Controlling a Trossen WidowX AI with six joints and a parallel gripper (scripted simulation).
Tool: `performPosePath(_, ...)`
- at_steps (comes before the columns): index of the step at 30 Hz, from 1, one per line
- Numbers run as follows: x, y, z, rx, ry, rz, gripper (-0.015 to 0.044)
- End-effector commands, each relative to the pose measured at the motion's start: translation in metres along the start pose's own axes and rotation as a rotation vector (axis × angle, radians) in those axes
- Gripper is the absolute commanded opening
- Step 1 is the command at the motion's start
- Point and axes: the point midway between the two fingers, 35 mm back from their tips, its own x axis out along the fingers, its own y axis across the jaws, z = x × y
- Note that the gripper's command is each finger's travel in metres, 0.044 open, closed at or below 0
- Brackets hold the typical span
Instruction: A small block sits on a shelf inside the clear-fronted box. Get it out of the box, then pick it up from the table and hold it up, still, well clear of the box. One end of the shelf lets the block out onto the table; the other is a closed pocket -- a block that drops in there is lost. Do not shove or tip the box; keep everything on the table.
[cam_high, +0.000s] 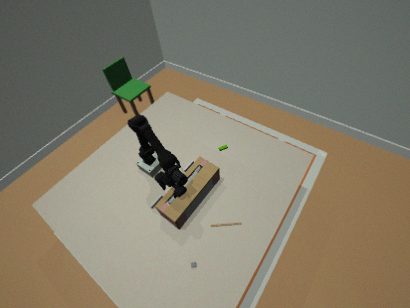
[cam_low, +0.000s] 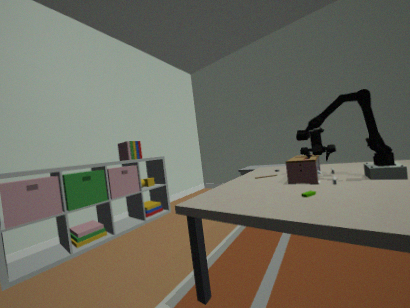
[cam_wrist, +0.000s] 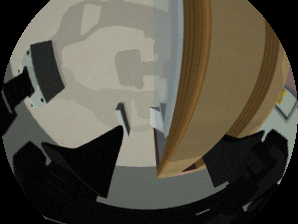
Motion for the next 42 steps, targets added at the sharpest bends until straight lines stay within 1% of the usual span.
performPosePath(1, 0.003, 0.000, -0.010, -0.001, 0.005, -0.001, 0.0400)
performPosePath(14, 0.013, 0.000, -0.040, -0.001, 0.008, -0.001, 0.0400)
performPosePath(17, 0.001, -0.001, -0.044, 0.000, 0.009, 0.001, 0.0400)
performPosePath(22, -0.045, 0.001, -0.057, 0.004, 0.011, 0.005, 0.0400)
performPosePath(27, -0.045, -0.002, -0.057, 0.010, 0.016, -0.011, 0.0400)
performPosePath(28, -0.045, -0.002, -0.058, 0.029, 0.014, -0.013, 0.0374)
performPosePath(29, -0.045, -0.002, -0.059, 0.087, 0.008, -0.018, 0.0348)
performPosePath(31, -0.044, -0.001, -0.064, 0.297, -0.017, -0.033, 0.0295)
performPosePath(32, -0.044, -0.001, -0.067, 0.412, -0.032, -0.040, 0.0285)
performPosePath(39, -0.042, 0.002, -0.087, 1.211, -0.151, -0.057, 0.0285)
performPosePath(42, -0.041, 0.005, -0.091, 1.540, -0.203, -0.030, 0.0285)
